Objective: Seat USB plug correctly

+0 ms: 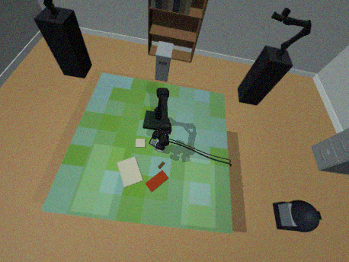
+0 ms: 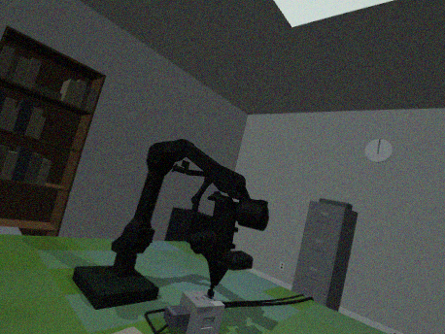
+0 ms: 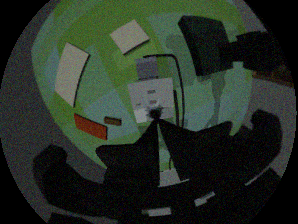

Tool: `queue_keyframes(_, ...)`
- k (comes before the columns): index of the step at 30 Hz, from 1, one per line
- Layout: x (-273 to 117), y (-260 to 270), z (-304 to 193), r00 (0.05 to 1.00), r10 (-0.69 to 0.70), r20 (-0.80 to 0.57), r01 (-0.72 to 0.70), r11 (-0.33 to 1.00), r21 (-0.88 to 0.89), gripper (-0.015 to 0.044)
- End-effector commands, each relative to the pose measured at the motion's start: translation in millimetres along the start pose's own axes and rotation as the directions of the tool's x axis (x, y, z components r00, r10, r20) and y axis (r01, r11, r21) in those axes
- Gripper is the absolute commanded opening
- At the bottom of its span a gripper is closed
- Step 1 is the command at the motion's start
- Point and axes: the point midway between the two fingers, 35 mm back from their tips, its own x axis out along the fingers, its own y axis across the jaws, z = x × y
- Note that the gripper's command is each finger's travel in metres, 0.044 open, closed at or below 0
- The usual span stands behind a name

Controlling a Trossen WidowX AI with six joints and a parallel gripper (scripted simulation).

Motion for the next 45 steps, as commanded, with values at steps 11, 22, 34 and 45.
queue_keyframes(11,2.1,-0.1,-0.6,1.0,-0.001,-0.005,0.001,1.0,-0.003,0.0)
queue_keyframes(22,3.4,-0.1,-0.5,1.0,-0.001,-0.005,0.001,1.0,-0.003,0.0)
queue_keyframes(34,4.9,-0.1,-0.3,1.0,-0.001,-0.005,0.001,1.0,-0.003,0.0)
queue_keyframes(45,6.2,-0.1,-0.2,1.0,-0.001,-0.005,0.001,1.0,-0.003,0.0)
